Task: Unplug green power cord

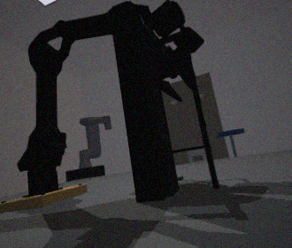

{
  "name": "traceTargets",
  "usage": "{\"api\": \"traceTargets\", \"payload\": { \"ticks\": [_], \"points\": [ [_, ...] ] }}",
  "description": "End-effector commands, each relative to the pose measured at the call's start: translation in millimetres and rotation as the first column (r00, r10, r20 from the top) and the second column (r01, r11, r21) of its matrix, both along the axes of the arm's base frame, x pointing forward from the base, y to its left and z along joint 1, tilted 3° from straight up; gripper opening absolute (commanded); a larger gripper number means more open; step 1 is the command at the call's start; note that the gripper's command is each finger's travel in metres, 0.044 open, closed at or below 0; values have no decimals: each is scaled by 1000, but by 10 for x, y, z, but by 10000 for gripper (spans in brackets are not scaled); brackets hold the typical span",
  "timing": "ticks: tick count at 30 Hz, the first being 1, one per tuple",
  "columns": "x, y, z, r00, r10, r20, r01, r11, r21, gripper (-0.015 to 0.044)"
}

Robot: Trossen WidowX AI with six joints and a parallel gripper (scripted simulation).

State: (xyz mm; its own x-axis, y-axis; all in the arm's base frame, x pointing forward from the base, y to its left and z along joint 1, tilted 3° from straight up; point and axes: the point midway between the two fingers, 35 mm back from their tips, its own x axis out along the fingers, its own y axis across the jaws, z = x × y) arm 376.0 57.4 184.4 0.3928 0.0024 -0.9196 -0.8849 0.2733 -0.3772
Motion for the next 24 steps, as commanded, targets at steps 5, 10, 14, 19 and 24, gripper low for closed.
{"api": "traceTargets", "payload": {
  "ticks": [5, 10, 14, 19, 24],
  "points": [
    [-529, 215, -477, 860, 322, -395, -344, 939, 17, 160],
    [-545, 219, -487, 853, 330, -405, -352, 936, 20, 160],
    [-533, 203, -487, 853, 330, -405, -352, 936, 20, 160],
    [-526, 140, -488, 853, 330, -405, -352, 936, 20, 160],
    [-519, 57, -490, 853, 329, -405, -352, 936, 19, 160]
  ]
}}
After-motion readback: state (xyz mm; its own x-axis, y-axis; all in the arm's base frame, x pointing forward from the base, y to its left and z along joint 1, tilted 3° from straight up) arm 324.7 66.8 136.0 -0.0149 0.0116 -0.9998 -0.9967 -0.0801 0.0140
